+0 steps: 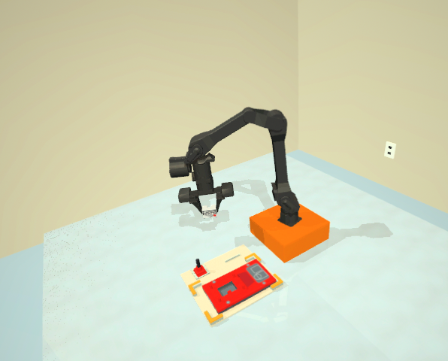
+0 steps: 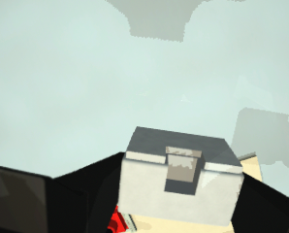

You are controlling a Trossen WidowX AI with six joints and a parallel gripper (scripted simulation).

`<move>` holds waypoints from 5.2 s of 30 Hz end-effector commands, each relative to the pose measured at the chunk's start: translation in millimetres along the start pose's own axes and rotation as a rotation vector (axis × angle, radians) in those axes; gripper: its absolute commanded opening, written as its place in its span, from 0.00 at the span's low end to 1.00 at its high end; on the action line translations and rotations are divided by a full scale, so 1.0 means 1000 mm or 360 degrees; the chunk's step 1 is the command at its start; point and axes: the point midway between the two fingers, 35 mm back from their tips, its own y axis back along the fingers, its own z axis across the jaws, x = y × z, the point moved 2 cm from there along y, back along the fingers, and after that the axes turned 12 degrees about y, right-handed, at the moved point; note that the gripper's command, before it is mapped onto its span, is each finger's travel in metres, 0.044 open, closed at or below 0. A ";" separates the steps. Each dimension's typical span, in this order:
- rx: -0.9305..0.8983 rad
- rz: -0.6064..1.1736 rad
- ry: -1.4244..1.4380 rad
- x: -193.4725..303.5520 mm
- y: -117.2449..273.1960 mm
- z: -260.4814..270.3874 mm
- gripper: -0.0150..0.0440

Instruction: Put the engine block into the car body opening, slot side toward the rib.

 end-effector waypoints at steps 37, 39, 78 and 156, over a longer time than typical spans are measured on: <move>-0.0239 0.1088 0.0002 -0.034 -0.024 -0.009 0.25; -0.0253 0.1116 -0.0001 -0.036 -0.024 -0.009 0.25; -0.0298 0.1332 -0.0001 -0.041 -0.088 -0.012 0.25; -0.0292 0.1342 -0.0015 -0.069 -0.105 -0.019 1.00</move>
